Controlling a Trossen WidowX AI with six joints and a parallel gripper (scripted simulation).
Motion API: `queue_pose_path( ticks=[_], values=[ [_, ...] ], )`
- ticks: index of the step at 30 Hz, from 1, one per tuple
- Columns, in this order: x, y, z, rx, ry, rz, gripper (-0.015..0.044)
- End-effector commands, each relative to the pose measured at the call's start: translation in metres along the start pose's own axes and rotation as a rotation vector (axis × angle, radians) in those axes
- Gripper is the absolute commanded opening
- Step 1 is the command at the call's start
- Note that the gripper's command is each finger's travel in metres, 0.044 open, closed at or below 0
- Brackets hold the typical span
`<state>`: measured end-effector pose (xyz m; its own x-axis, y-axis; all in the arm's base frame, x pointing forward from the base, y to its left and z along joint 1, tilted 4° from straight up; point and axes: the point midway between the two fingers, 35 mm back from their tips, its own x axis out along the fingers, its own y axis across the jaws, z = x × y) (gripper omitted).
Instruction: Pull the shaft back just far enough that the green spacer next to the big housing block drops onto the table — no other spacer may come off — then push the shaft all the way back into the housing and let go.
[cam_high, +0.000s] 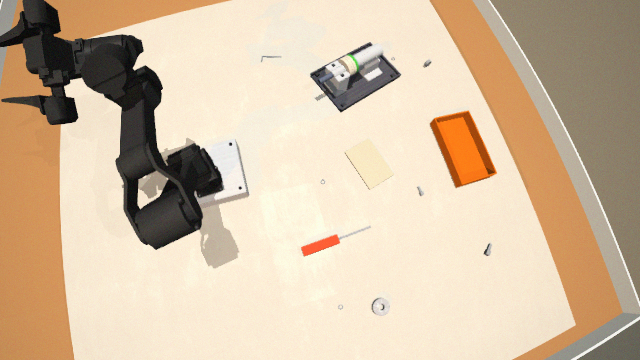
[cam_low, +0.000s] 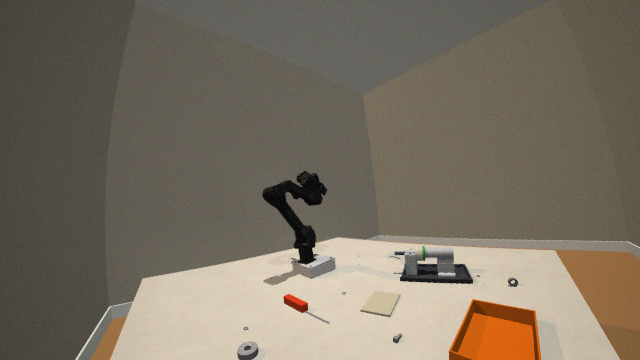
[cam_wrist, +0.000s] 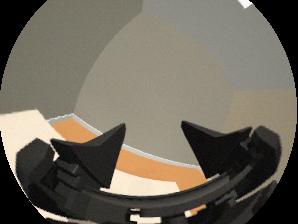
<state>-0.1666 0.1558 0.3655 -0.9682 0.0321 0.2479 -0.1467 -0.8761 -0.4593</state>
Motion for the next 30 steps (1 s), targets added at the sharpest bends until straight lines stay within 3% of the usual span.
queue_pose_path(
  ticks=[1, 8, 15, 22, 30],
  values=[
    [0.0, -0.002, -0.001, 0.005, 0.002, -0.008, 0.0426],
    [-0.028, -0.096, -0.027, 0.194, 0.081, -0.327, 0.044],
    [-0.097, -0.179, -0.066, 0.416, 0.162, -0.713, 0.044],
    [-0.164, -0.218, -0.095, 0.565, 0.221, -0.995, 0.044],
    [-0.283, -0.236, -0.138, 0.765, 0.356, -1.401, 0.044]
  ],
)
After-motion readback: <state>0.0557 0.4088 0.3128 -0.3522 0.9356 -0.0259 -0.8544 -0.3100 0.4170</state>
